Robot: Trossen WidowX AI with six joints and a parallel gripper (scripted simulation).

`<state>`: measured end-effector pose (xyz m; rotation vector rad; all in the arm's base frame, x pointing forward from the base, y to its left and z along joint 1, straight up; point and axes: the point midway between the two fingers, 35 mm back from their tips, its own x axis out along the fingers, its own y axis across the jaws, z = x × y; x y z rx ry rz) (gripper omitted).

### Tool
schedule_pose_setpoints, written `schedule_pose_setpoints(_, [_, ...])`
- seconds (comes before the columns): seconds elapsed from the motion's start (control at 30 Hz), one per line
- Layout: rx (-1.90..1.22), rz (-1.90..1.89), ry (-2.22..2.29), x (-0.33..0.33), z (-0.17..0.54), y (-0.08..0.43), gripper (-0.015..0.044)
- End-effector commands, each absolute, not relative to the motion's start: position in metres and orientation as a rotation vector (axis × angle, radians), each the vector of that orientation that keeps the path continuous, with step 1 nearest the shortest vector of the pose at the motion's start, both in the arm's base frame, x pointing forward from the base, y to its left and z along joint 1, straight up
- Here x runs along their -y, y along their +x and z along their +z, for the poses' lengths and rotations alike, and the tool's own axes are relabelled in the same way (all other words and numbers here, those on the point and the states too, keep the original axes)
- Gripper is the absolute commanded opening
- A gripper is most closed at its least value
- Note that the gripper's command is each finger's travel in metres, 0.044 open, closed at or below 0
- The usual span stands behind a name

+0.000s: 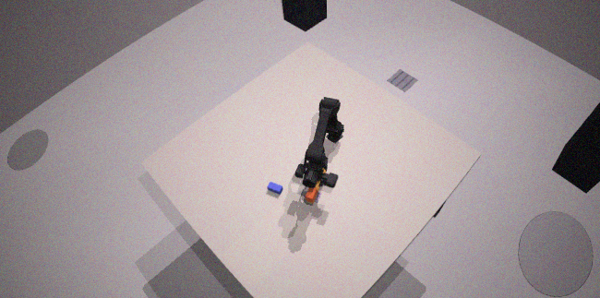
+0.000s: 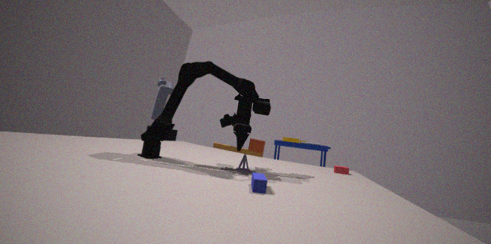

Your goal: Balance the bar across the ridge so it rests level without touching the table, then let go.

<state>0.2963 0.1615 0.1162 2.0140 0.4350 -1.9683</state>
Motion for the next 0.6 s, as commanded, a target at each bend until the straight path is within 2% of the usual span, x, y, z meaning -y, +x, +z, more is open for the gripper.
schedule_pose_setpoints(0.0, [-0.437,-1.963,2.016,-0.1615,0.116,0.297,0.0])
schedule_pose_setpoints(0.57, [-0.437,-1.963,2.016,-0.1615,0.1146,0.297,0.0])
